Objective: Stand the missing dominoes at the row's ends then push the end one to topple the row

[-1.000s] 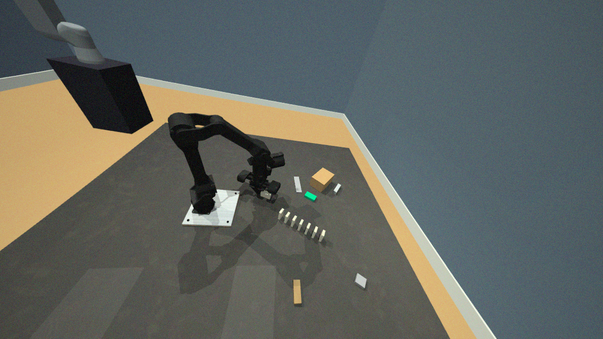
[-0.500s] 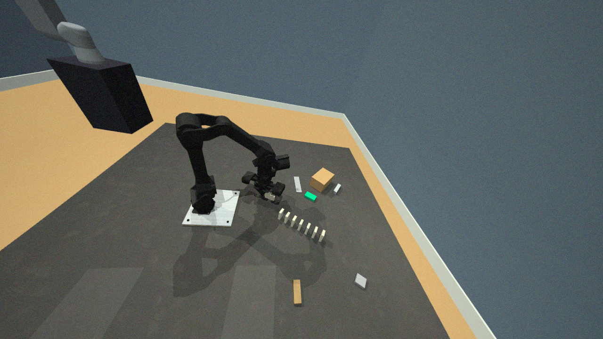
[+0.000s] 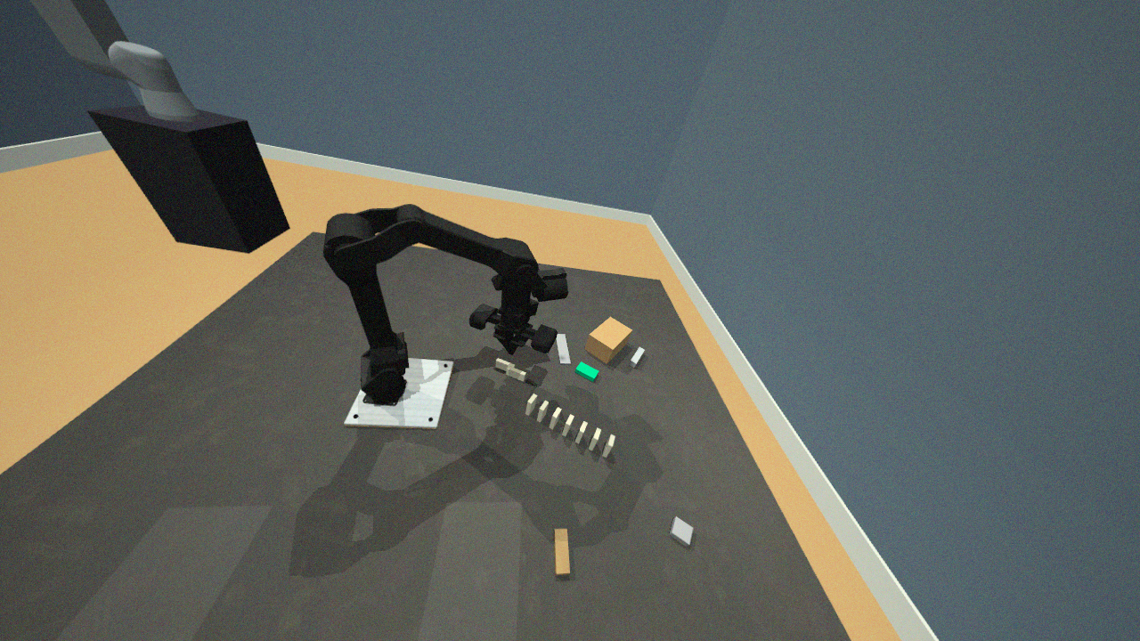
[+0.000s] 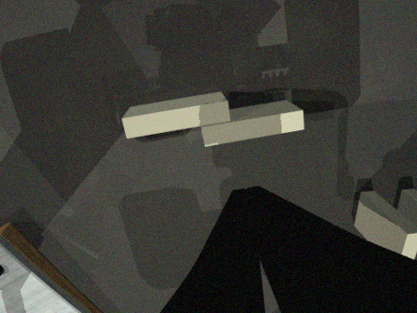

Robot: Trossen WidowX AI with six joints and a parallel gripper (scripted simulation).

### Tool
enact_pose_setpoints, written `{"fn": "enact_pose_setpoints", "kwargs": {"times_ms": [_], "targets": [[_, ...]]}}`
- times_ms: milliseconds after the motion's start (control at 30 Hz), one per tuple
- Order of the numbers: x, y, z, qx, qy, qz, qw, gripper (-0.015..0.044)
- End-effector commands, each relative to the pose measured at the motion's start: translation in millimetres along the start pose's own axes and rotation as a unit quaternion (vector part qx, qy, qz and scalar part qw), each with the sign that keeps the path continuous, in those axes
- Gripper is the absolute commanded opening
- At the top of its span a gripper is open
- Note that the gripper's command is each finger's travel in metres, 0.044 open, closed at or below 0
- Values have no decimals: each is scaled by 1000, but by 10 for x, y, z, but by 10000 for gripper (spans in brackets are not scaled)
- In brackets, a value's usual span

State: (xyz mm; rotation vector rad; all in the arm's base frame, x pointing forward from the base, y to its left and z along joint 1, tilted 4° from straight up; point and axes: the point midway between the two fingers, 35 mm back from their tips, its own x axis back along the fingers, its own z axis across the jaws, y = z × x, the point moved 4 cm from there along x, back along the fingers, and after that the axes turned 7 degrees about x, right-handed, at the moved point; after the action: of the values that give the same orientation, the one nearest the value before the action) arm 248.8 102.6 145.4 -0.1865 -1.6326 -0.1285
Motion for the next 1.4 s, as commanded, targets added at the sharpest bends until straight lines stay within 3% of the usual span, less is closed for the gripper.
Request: {"fn": "enact_pose_setpoints", "kwargs": {"times_ms": [0,100,300,433,600,667,1133,1367], "targets": [[34,-27,4,5,12,9,1000,0],[34,-24,-11,-27,11,9,1000,53],[37,-5,-144,-310,8,11,951,210],[36,5,-236,-491,5,12,871,315],[31,14,-347,-683,1,13,730,440],[30,15,-362,-706,1,13,708,440],[16,16,-363,-706,1,13,708,440],[-507,12,-361,-706,1,13,708,440]]}}
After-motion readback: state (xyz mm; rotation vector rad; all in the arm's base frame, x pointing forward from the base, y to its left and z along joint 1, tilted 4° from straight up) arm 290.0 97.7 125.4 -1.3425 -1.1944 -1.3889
